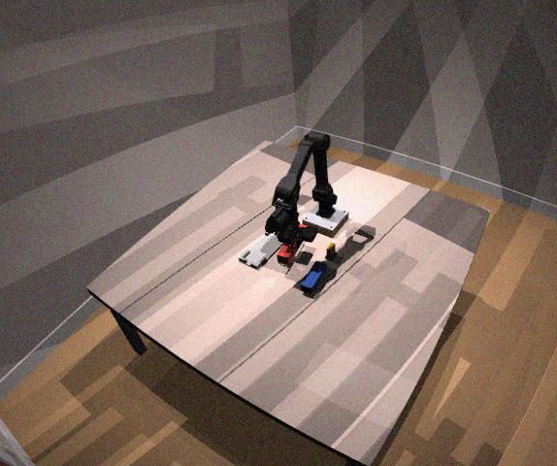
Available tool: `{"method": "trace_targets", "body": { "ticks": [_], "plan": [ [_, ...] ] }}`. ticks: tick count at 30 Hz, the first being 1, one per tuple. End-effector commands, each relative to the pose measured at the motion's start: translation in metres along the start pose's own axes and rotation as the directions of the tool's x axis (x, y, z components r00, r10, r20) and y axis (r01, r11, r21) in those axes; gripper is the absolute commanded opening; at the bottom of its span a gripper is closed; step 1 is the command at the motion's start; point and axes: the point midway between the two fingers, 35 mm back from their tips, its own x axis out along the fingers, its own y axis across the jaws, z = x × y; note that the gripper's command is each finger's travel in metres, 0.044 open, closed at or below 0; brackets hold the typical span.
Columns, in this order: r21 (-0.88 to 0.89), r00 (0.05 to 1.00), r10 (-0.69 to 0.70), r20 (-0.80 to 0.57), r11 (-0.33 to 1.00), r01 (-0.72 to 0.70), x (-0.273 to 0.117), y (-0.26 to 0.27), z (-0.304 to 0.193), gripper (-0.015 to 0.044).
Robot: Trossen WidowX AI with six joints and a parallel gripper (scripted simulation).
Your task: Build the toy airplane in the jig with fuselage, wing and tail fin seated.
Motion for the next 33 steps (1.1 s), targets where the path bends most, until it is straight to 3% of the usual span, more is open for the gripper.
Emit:
{"method": "trace_targets", "body": {
  "ticks": [1,15,33],
  "plan": [
    [0.006,1.0,-0.004,0.014,1.0,0.003,-0.019,0.0,0.002,0.0],
    [0.006,1.0,-0.003,0.014,1.0,0.003,-0.062,0.001,-0.007,0.0],
    [0.032,1.0,-0.006,0.015,0.999,0.006,-0.044,-0.038,-0.004,0.0]
  ]
}}
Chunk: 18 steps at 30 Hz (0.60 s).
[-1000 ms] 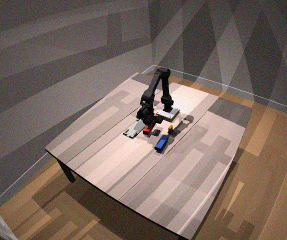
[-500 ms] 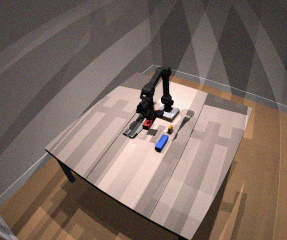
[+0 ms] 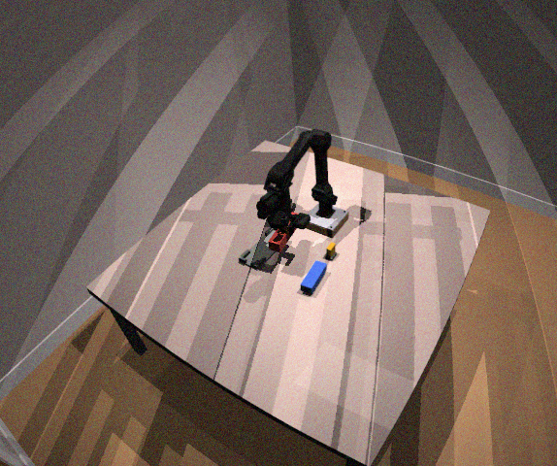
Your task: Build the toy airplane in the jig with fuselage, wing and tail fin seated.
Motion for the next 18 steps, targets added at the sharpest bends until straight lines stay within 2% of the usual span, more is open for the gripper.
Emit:
{"method": "trace_targets", "body": {
  "ticks": [1,18],
  "plan": [
    [0.004,1.0,-0.002,-0.011,1.0,0.002,0.01,-0.014,-0.001,0.0],
    [0.044,1.0,-0.006,-0.01,0.999,0.007,0.033,-0.063,-0.008,0.0]
  ]
}}
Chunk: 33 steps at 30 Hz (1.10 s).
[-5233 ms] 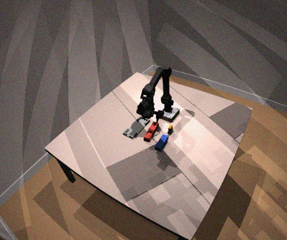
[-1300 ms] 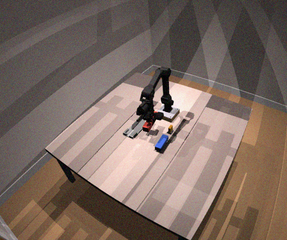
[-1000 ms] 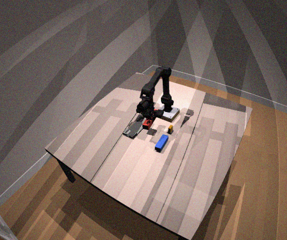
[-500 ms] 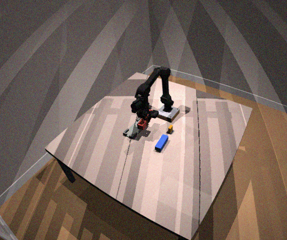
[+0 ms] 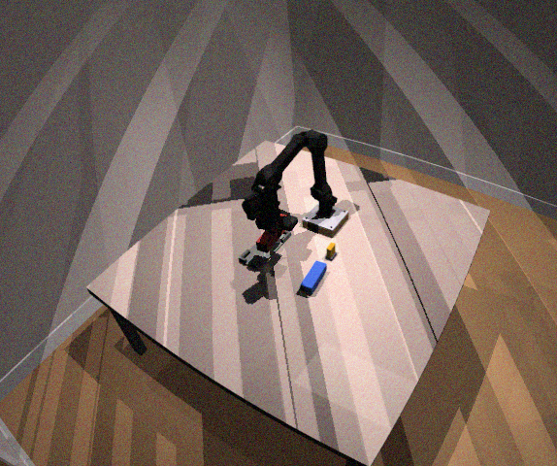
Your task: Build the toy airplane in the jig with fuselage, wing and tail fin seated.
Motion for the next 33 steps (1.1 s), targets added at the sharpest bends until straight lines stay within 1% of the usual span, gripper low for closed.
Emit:
{"method": "trace_targets", "body": {
  "ticks": [1,18,25,26,33],
  "plan": [
    [0.006,1.0,-0.002,-0.011,1.0,0.002,0.01,-0.013,-0.005,0.0],
    [0.026,1.0,-0.005,-0.015,1.0,0.005,0.031,-0.055,-0.018,0.0],
    [0.026,1.0,-0.005,-0.015,1.0,0.005,0.031,-0.056,-0.018,0.0184],
    [0.026,1.0,-0.005,-0.015,1.0,0.005,0.031,-0.056,-0.018,0.0196],
    [0.026,1.0,-0.005,-0.015,1.0,0.005,0.031,-0.056,-0.018,0.0196]
  ]
}}
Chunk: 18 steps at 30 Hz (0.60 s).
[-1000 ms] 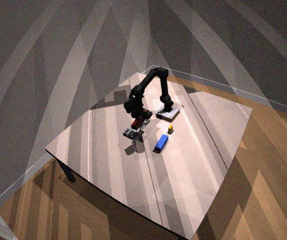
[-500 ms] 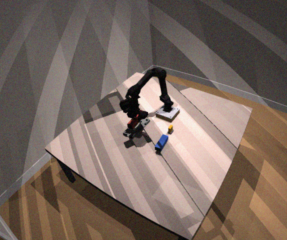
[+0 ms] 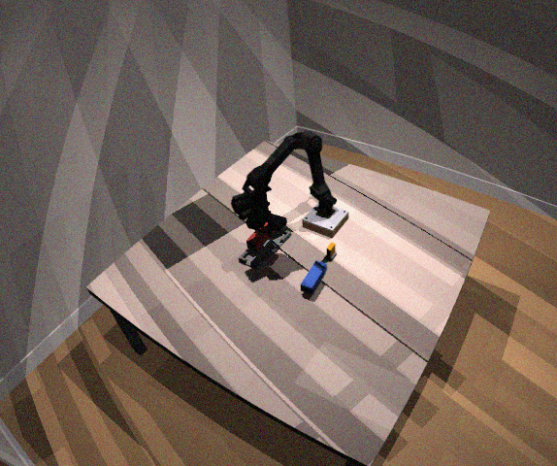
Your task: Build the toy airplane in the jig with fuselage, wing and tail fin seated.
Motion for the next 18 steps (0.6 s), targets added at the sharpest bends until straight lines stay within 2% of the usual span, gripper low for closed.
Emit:
{"method": "trace_targets", "body": {
  "ticks": [1,18],
  "plan": [
    [-0.006,1.0,-0.002,-0.004,1.0,0.002,0.0013,-0.0005,-0.0008,0.0196],
    [-0.006,1.0,-0.002,-0.004,1.0,0.002,0.0088,-0.0008,-0.0006,0.0196]
  ]
}}
